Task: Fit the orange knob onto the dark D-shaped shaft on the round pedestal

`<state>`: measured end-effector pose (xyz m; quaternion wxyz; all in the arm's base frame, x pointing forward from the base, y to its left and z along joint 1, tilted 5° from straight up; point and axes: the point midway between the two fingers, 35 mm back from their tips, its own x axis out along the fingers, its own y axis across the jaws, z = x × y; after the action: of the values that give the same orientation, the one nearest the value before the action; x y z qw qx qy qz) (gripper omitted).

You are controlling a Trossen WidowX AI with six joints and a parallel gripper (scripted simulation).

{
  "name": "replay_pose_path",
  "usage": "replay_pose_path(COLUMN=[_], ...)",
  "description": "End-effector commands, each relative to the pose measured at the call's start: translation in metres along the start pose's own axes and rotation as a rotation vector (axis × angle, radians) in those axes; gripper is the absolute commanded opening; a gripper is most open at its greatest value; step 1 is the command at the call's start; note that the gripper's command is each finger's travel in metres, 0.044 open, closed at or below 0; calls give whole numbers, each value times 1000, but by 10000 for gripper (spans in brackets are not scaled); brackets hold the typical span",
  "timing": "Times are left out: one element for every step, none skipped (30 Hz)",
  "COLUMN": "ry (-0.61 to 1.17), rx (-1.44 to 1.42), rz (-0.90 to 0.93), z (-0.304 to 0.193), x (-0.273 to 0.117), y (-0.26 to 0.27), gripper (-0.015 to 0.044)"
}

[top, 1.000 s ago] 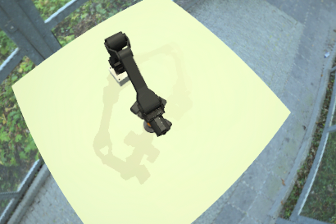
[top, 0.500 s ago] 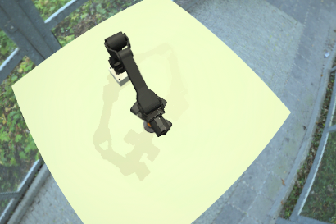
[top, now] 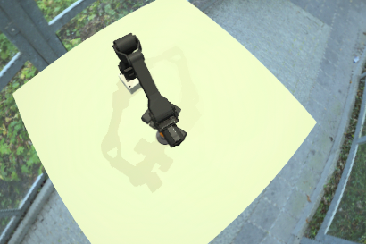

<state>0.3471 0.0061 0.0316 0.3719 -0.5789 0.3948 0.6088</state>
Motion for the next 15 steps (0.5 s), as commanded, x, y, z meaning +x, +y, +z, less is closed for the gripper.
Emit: replay_pose_path(ry=[3, 3, 3, 3, 3, 3, 3, 3, 3, 3, 3, 3, 3, 3, 3], rx=[-26, -54, -87, -125, -169, -200, -210, -210, -210, -210, -210, -210, -210, -210, -210], rz=[-2, -2, -2, -1, -1, -1, -1, -1, -1, -2, -2, -2, -2, -2, -2], z=[0, 0, 0, 0, 0, -1, -1, -1, -1, -1, -1, -1, -2, -2, -2], x=[-3, -2, -2, -2, -1, 0, 1, 1, 1, 1, 0, 0, 0, -1, -1], y=[1, 1, 1, 0, 0, -1, -1, -1, -2, -2, -3, -3, -3, -4, -5], gripper=[0, 0, 0, 0, 0, 0, 0, 0, 0, 0, 0, 0, 0, 0, 0])
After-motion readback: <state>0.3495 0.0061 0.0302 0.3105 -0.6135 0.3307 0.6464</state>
